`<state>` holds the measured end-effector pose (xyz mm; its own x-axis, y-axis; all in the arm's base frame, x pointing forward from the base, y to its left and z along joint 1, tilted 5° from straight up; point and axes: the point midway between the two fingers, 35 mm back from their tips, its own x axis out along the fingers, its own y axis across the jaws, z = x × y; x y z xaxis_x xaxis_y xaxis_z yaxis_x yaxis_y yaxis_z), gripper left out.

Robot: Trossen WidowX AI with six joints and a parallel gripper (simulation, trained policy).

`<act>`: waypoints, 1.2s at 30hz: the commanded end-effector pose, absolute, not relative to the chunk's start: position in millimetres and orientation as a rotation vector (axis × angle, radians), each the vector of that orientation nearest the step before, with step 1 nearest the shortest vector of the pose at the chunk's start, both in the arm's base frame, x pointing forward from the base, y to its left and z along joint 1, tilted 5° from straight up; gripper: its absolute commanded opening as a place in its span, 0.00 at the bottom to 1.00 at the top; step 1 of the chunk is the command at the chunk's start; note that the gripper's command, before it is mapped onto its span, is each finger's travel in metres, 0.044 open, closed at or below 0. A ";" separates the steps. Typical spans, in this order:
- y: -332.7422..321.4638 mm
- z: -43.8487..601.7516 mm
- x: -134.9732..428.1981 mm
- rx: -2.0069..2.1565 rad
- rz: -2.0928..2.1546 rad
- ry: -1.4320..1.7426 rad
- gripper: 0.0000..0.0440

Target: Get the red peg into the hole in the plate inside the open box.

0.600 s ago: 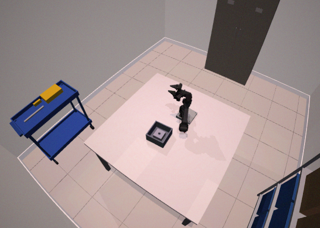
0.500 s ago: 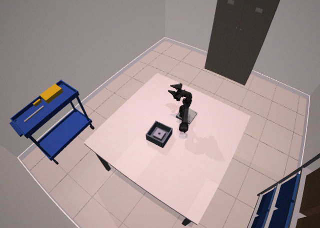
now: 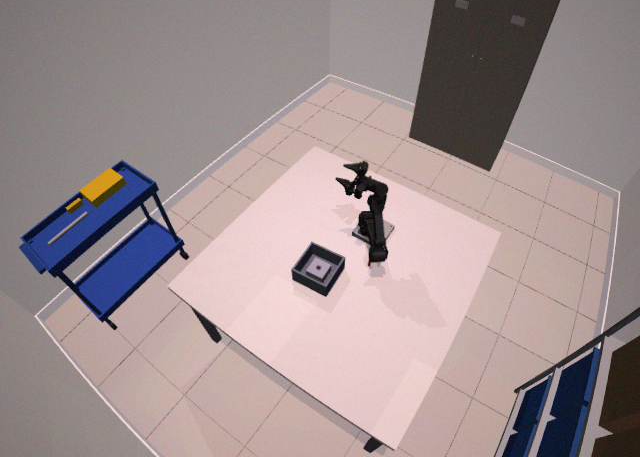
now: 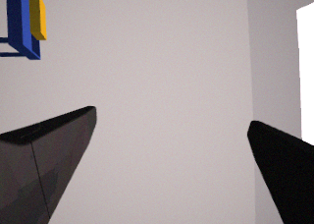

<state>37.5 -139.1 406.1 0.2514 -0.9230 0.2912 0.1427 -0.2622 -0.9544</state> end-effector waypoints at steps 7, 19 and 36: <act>-154.7 408.3 26.3 -1.187 -1.292 0.534 1.00; -183.5 388.6 25.3 -0.803 -1.266 0.340 1.00; -220.3 331.8 58.3 -0.225 -1.130 0.275 1.00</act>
<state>50.2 -214.7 342.1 0.3802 -0.9241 -0.0398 0.8473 0.3652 -0.3857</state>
